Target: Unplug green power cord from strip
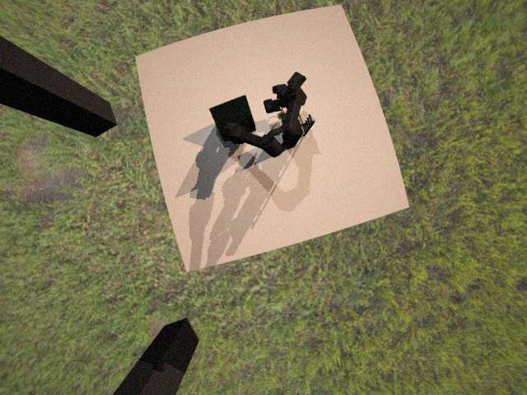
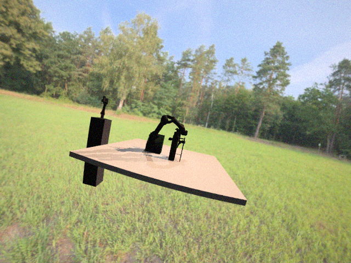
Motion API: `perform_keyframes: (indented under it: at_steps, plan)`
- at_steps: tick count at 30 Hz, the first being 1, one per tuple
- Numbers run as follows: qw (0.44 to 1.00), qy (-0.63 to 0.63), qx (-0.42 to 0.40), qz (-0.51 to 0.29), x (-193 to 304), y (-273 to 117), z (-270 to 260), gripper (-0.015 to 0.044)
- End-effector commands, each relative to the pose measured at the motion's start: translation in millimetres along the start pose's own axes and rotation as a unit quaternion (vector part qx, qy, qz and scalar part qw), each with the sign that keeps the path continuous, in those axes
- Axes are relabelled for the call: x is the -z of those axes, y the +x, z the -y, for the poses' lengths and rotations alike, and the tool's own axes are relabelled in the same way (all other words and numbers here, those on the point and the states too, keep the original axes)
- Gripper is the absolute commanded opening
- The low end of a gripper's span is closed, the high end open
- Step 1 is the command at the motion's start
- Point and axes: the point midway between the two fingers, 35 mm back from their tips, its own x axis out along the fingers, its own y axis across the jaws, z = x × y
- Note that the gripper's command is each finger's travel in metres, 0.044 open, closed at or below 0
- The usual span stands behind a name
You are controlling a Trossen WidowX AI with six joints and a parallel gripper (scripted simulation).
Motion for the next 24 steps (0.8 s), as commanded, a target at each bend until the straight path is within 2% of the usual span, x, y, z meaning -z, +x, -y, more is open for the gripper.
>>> perform_keyframes:
  at_steps: [1,24]
  plan:
    - [1.0,-0.001,0.003,0.0,-0.5,-3.9,1.3,0.016]
    - [1.0,-0.001,0.003,-0.001,32.4,-3.9,0.1,0.016]
